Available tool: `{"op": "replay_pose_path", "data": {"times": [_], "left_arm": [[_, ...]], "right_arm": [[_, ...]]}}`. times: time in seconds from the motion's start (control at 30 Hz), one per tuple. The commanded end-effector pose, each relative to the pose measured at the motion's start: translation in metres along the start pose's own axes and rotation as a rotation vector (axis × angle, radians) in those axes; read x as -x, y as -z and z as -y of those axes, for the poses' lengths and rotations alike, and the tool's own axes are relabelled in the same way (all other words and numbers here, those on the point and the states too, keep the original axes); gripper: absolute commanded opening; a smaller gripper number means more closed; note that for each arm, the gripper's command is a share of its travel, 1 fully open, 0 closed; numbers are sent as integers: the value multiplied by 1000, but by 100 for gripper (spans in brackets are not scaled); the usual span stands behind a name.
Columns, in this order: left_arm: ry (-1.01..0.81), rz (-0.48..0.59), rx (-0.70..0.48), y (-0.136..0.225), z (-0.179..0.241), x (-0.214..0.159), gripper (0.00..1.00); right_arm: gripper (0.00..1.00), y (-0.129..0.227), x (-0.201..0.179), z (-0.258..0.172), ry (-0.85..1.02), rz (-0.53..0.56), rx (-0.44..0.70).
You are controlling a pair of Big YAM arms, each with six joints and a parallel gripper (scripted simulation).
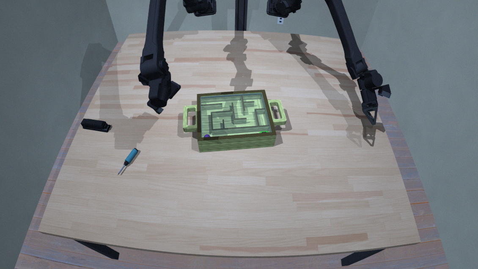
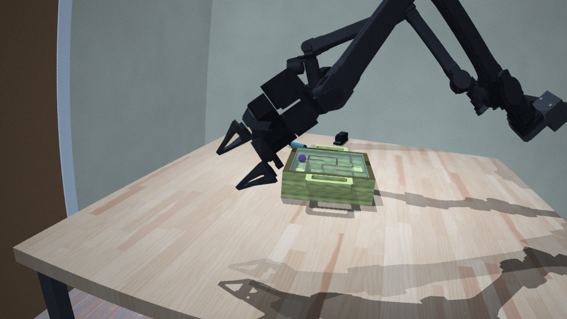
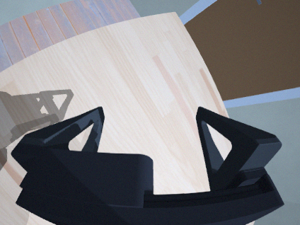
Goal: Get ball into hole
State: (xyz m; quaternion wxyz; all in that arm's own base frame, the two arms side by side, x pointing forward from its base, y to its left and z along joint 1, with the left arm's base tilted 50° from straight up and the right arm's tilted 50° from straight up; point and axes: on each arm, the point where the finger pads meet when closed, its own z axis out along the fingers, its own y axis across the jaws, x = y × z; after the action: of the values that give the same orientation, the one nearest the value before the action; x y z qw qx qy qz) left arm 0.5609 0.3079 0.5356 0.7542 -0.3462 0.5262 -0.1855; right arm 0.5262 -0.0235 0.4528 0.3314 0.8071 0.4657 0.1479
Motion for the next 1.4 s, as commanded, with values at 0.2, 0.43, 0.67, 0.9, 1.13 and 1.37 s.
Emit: {"op": "replay_pose_path", "data": {"times": [0.2,0.43,0.67,0.9,1.13,1.37], "left_arm": [[-12,28,-16,4,11,15,100],[-12,28,-16,4,11,15,100],[-18,47,-38,3,24,26,41],[-18,47,-38,3,24,26,41],[-18,47,-38,3,24,26,41],[-18,47,-38,3,24,26,41]], "right_arm": [[100,12,2,-4,-8,-8,19],[100,12,2,-4,-8,-8,19],[100,23,3,-12,-20,-20,40],[100,23,3,-12,-20,-20,40],[100,23,3,-12,-20,-20,40],[41,23,3,-12,-20,-20,40]]}}
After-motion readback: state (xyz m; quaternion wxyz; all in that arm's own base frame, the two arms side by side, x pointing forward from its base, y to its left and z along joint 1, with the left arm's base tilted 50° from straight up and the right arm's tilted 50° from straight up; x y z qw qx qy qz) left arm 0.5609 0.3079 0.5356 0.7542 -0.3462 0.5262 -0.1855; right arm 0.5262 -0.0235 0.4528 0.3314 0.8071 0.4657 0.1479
